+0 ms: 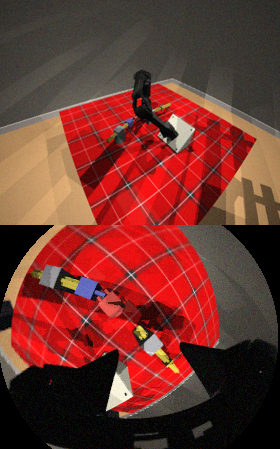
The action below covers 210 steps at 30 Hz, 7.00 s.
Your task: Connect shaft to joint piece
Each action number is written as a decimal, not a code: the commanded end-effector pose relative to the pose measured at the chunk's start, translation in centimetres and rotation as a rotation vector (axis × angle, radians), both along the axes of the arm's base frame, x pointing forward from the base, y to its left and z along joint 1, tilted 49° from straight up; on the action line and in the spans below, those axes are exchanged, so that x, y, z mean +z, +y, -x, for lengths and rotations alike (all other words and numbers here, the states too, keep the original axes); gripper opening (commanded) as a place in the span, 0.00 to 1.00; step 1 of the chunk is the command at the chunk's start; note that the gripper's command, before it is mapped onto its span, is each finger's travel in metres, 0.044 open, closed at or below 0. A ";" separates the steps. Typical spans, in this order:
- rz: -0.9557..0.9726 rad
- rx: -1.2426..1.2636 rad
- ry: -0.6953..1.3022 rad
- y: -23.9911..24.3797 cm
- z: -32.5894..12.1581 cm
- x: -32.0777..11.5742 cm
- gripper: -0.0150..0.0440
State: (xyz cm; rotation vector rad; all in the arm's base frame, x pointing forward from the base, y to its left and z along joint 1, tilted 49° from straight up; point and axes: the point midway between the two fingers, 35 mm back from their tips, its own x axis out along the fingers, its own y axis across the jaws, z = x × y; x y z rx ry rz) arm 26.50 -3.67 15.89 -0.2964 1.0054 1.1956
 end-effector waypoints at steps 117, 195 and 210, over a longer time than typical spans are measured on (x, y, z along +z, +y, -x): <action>0.142 -1.957 1.573 8.2 0.9 -6.1 1.00; 0.141 -1.953 1.577 14.0 1.9 -3.8 0.56; 0.141 -1.953 1.577 14.0 1.9 -3.8 0.56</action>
